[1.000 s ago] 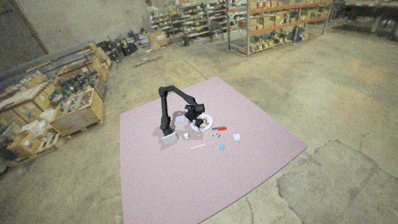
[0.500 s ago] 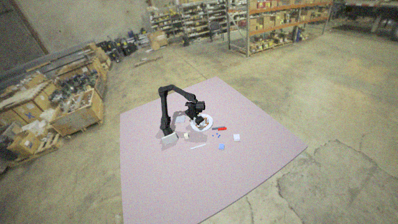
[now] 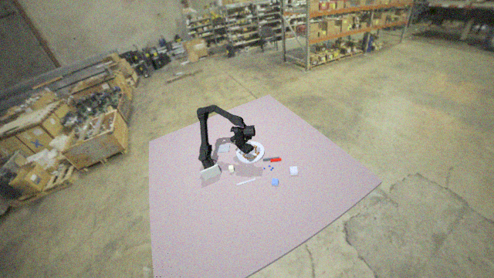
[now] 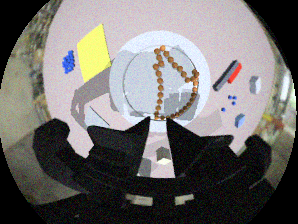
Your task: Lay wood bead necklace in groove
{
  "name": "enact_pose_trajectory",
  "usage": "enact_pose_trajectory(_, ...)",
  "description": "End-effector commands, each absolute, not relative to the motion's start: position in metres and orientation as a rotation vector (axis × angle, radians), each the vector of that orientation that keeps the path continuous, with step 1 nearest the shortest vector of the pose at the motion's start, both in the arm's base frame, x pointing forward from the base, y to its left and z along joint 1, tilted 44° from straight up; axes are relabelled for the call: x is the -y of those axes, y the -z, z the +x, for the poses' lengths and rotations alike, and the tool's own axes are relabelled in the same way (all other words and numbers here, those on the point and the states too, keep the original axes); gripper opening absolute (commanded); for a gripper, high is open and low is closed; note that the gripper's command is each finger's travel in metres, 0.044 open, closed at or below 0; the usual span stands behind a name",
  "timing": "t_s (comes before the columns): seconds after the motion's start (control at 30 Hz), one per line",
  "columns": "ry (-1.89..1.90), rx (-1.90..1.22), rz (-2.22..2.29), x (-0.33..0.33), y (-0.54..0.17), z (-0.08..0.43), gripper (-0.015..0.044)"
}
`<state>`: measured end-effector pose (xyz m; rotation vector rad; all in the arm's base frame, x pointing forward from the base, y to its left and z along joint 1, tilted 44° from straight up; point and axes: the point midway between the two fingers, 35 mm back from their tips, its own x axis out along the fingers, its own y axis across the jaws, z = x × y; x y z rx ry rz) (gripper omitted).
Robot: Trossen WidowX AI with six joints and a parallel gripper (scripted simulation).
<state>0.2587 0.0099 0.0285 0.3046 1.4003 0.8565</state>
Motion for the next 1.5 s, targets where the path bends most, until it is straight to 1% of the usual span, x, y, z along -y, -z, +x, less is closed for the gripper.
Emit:
enact_pose_trajectory(0.0, -0.858, -1.403, 0.31, -0.014, -0.025, 0.258, 0.012)
enact_pose_trajectory(0.57, -0.861, -1.409, 0.316, -0.031, -0.008, 0.254, 0.012)
enact_pose_trajectory(0.7, -0.86, -1.408, 0.307, -0.029, -0.01, 0.255, 0.0015)
enact_pose_trajectory(0.73, -0.86, -1.408, 0.307, -0.029, -0.01, 0.255, 0.0)
enact_pose_trajectory(1.47, -0.86, -1.408, 0.307, -0.029, -0.01, 0.255, 0.0)
